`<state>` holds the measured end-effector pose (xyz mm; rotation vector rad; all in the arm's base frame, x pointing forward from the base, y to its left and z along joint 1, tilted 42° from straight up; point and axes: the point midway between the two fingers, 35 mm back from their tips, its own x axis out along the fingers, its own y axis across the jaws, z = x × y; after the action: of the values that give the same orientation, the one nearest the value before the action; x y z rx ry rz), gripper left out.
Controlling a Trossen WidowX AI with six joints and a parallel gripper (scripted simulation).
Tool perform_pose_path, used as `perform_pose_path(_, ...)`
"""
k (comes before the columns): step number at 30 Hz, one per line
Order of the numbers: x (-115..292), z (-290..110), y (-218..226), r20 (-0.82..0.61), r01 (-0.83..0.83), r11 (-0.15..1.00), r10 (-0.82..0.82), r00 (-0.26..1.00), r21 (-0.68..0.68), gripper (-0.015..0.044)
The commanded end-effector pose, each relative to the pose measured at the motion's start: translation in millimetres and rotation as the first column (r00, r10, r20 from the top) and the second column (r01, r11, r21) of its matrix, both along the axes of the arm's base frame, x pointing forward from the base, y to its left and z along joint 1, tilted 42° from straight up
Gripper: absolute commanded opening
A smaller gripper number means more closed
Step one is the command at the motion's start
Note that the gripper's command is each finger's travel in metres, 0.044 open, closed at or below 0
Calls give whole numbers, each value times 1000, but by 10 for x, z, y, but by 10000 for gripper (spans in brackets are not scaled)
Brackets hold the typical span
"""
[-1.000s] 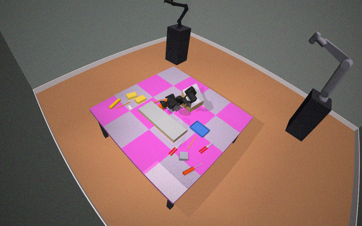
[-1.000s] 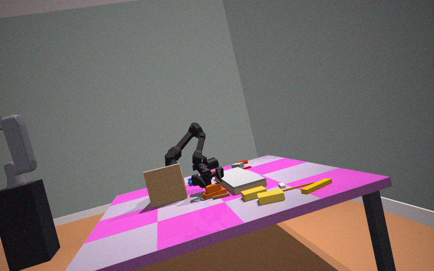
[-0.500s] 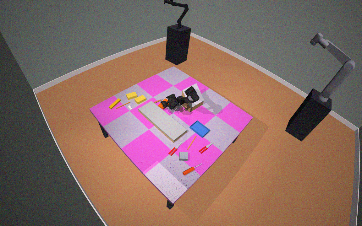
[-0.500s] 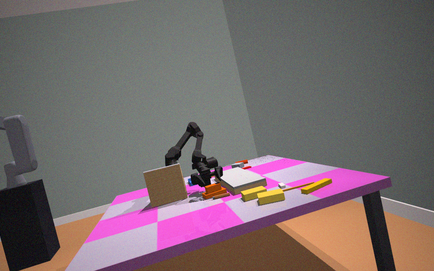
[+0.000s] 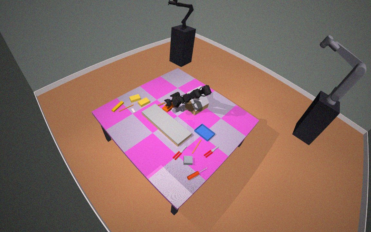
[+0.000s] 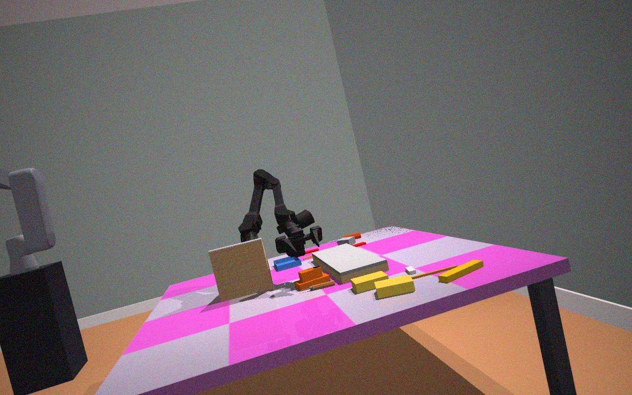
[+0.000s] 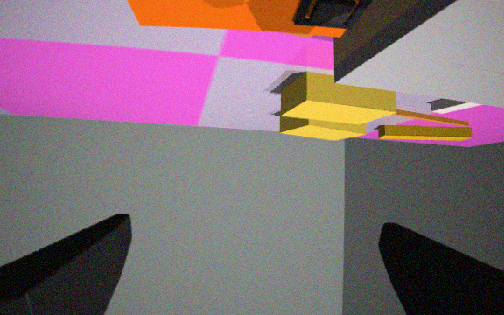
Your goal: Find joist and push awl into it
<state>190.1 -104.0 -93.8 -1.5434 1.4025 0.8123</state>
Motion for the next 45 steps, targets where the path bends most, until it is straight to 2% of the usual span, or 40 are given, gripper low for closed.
perform_pose_path(1,-72,88,-76,-10,-10,1000,10,1000,6,440)
perform_pose_path(3,-11,25,-32,2,9,1000,-9,1000,6,440)
perform_pose_path(5,-30,-32,-21,0,65,996,-65,998,65,440)
perform_pose_path(7,-67,-133,5,-14,183,966,-183,983,181,440)
perform_pose_path(9,-106,-243,47,-55,329,889,-329,943,319,440)
perform_pose_path(13,-136,-410,134,-217,600,566,-600,770,565,440)
perform_pose_path(16,-104,-458,156,-371,706,239,-715,593,667,440)
perform_pose_path(20,-33,-440,132,-617,707,-250,-717,324,661,440)
perform_pose_path(22,-5,-420,99,-691,671,-395,-681,245,627,440)
perform_pose_path(45,27,-538,187,-699,665,-413,-675,234,622,440)
